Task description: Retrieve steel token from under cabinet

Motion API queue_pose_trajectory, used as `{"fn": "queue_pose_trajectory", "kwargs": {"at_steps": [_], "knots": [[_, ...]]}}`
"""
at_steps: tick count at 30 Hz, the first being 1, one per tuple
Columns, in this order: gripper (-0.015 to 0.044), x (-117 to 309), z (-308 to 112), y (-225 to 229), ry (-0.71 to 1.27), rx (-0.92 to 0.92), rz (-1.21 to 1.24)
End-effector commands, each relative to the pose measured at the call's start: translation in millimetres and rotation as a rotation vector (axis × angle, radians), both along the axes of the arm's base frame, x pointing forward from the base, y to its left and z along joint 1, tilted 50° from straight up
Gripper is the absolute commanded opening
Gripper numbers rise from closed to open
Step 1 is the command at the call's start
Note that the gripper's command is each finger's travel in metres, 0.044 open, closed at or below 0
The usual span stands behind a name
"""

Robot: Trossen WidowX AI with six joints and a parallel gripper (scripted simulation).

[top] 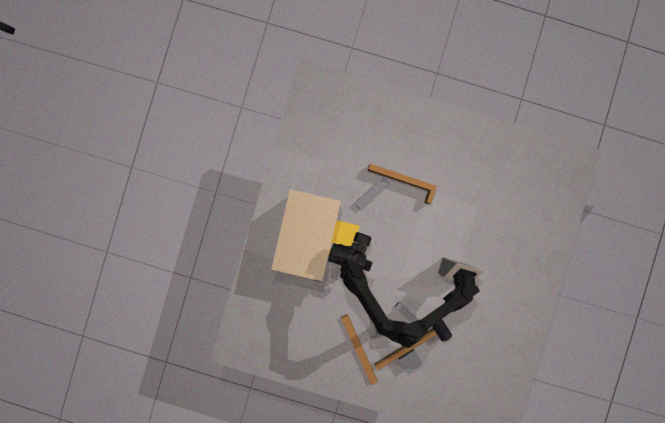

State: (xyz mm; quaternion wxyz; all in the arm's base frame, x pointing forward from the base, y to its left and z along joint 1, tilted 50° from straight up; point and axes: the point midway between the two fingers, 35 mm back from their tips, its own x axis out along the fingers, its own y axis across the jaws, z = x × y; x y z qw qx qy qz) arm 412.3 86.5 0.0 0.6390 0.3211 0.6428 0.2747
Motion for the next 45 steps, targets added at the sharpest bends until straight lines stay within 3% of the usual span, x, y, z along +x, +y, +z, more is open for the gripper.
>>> {"fn": "queue_pose_trajectory", "kwargs": {"at_steps": [1, 45], "knots": [[0.0, -1, -8, -5, 0.007, -0.006, -0.004], [0.0, -23, -5, -2, 0.008, -0.006, -0.004]]}}
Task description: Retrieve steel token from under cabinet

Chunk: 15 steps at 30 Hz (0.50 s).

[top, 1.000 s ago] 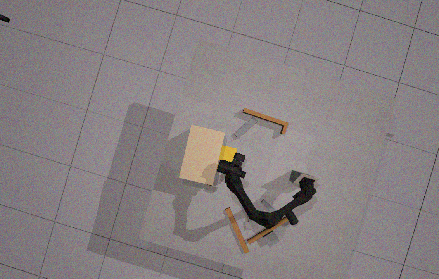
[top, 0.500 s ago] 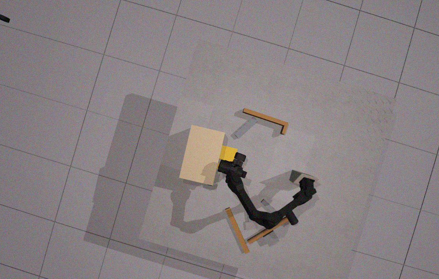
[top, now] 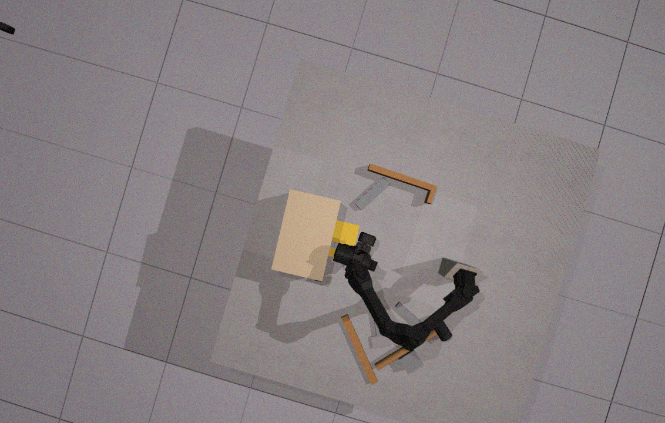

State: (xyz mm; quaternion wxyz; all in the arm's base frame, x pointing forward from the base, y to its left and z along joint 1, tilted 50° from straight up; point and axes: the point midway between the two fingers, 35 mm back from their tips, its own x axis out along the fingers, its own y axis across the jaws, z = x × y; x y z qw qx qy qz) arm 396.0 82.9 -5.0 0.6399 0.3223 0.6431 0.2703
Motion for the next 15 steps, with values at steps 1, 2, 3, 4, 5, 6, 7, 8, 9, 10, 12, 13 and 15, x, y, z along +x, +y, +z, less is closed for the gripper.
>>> {"fn": "queue_pose_trajectory", "kwargs": {"at_steps": [1, 2, 3, 4, 5, 6, 7, 8, 9, 10, 12, 13, 15], "knots": [[0.0, -7, 0, 1, 0.005, -0.001, 0.004], [0.0, -8, 0, 1, 0.006, -0.001, 0.004], [0.0, -9, 0, 1, 0.006, -0.001, 0.004], [0.0, -10, 0, 1, 0.006, -0.001, 0.004], [0.0, -11, 0, 1, 0.006, -0.001, 0.004], [0.0, -12, 0, 2, 0.006, -0.001, 0.004], [0.0, -13, 0, 2, 0.006, -0.001, 0.004], [0.0, -14, 0, 2, 0.006, -0.001, 0.004], [0.0, -15, 0, 2, 0.006, -0.001, 0.004], [0.0, -16, 0, 2, 0.006, -0.001, 0.004], [0.0, -17, 0, 2, 0.006, -0.001, 0.004], [0.0, -18, 0, 2, 0.006, -0.001, 0.004], [0.0, -20, 0, 2, 0.006, -0.001, 0.004]]}}
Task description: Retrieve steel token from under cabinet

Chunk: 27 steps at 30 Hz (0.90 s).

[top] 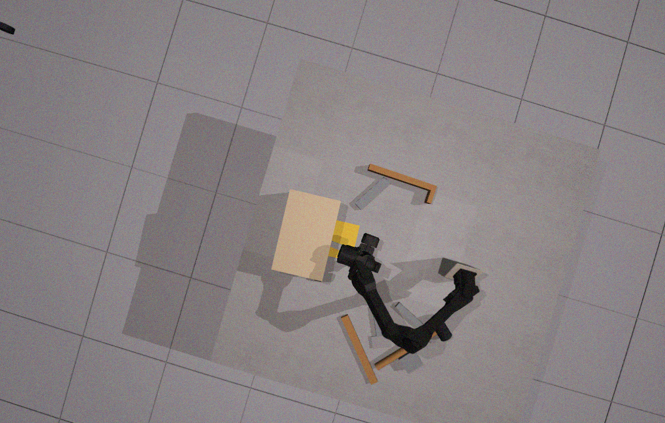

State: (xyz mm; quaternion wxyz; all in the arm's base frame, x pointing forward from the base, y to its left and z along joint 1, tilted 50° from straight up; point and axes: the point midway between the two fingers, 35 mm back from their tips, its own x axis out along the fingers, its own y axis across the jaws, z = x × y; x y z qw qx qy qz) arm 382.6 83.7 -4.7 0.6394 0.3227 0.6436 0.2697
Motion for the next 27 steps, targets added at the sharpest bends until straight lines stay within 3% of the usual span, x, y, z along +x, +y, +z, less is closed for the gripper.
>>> {"fn": "queue_pose_trajectory", "kwargs": {"at_steps": [1, 27], "knots": [[0.0, -8, 0, 1, 0.004, -0.001, 0.004], [0.0, -32, 1, 3, 0.005, -0.001, 0.004]]}}
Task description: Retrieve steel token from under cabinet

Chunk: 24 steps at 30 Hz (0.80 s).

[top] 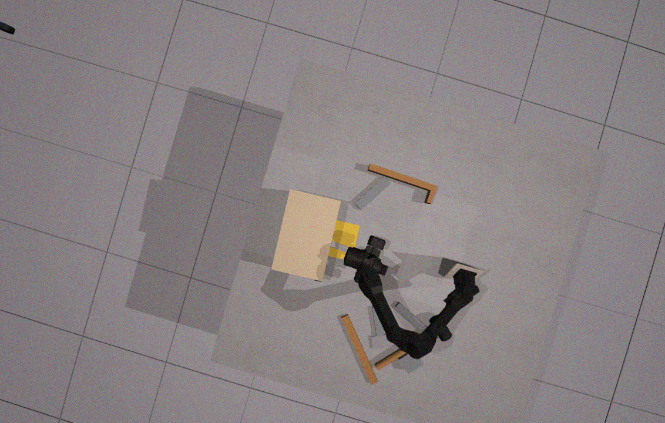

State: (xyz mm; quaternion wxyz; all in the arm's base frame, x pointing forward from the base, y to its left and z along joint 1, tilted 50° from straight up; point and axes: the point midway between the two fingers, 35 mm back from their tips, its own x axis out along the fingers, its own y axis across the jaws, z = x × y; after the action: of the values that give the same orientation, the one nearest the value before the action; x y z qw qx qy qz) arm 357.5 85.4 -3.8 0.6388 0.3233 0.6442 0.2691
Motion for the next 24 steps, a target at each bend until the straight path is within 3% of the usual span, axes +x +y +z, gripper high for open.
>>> {"fn": "queue_pose_trajectory", "kwargs": {"at_steps": [1, 24], "knots": [[0.0, -8, 0, 1, 0.003, -0.001, 0.005], [0.0, -31, 1, 3, 0.004, -0.001, 0.005]]}}
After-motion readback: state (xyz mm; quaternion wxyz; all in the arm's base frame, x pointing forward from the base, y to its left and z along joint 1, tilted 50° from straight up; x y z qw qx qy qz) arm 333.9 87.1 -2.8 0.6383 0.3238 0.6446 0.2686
